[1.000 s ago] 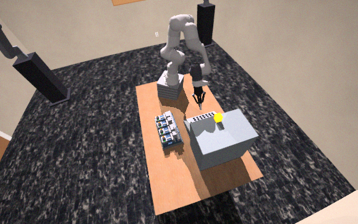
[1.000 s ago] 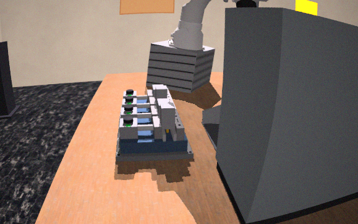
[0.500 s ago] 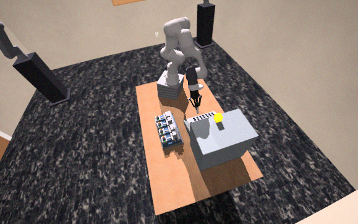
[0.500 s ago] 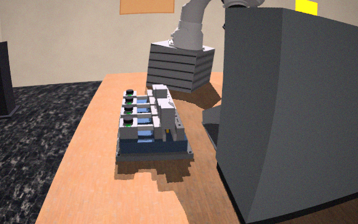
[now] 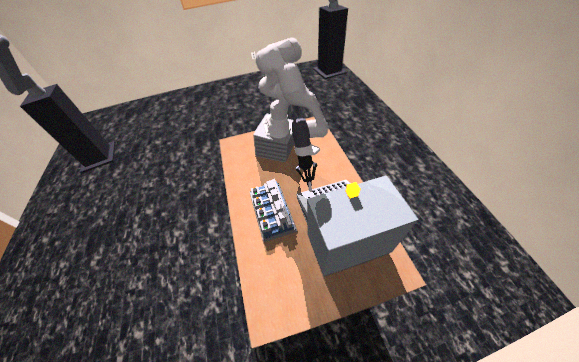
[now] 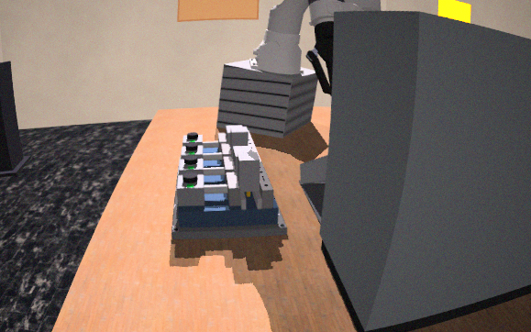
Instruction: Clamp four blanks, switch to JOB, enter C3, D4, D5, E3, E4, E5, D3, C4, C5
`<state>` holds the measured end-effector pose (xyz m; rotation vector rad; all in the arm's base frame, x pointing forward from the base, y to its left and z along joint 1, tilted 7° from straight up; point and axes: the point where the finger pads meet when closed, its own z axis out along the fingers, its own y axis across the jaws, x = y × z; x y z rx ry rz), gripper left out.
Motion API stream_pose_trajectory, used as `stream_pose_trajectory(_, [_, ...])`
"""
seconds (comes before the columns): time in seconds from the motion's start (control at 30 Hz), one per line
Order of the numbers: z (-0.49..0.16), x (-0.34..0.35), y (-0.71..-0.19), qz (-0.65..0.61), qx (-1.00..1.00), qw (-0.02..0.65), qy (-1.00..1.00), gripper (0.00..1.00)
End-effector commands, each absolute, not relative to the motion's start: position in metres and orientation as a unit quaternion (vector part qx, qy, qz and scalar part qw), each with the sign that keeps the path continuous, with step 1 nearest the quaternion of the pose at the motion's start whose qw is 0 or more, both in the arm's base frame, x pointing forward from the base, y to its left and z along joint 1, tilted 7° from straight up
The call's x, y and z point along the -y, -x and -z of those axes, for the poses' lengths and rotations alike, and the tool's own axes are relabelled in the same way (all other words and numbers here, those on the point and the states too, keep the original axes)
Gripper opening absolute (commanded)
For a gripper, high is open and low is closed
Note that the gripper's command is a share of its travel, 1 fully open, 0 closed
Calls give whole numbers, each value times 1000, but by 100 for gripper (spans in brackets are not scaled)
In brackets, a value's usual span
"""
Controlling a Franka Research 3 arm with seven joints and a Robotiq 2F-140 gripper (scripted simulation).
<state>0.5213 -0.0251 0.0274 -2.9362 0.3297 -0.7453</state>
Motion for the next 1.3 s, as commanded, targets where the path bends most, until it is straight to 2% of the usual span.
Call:
stream_pose_trajectory(0.0, [-27, 33, -530, 261, -78, 32, 962, 0])
stream_pose_trajectory(0.2, [-21, 39, -531, 261, -78, 32, 962, 0])
stream_pose_trajectory(0.23, [-21, 39, -531, 261, -78, 32, 962, 33])
stream_pose_trajectory(1.27, [-21, 39, -531, 261, -78, 32, 962, 33])
